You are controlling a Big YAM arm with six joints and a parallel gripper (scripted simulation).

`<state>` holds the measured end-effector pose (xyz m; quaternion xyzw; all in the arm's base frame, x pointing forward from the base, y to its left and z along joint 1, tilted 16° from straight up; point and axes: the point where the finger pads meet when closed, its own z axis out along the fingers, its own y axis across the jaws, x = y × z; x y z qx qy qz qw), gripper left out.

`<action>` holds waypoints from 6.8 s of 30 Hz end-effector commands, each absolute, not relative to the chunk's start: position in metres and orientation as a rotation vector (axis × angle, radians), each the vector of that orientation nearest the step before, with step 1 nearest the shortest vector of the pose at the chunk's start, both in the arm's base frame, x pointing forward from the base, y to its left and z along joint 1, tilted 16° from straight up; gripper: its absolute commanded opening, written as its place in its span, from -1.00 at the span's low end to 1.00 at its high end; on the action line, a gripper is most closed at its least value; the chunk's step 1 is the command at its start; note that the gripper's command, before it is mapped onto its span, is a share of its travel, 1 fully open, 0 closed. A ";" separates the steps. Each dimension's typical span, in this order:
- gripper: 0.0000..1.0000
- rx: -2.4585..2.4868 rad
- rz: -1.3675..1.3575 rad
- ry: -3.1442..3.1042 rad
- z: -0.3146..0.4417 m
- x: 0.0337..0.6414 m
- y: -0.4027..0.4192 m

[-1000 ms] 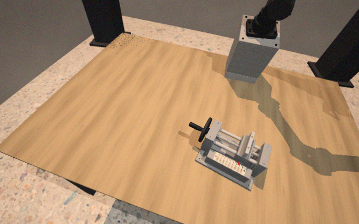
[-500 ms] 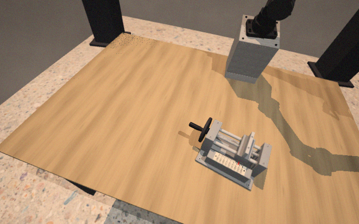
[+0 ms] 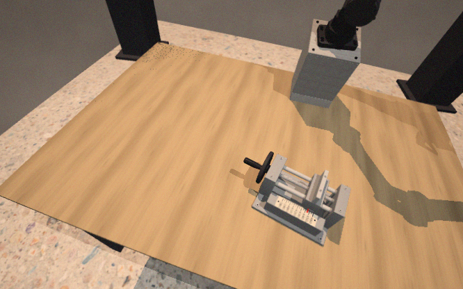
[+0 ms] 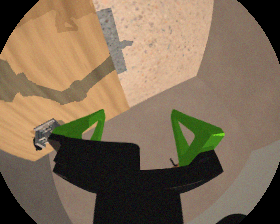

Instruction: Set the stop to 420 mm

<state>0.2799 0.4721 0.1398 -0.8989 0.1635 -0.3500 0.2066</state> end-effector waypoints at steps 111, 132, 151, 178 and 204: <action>1.00 2.386 0.341 1.607 0.108 0.417 -0.238; 0.06 2.466 0.297 1.612 0.094 0.471 -0.175; 0.06 2.386 0.371 1.598 0.076 0.508 -0.175; 0.06 2.407 0.350 1.611 0.063 0.505 -0.174; 0.06 2.407 0.350 1.611 0.063 0.505 -0.174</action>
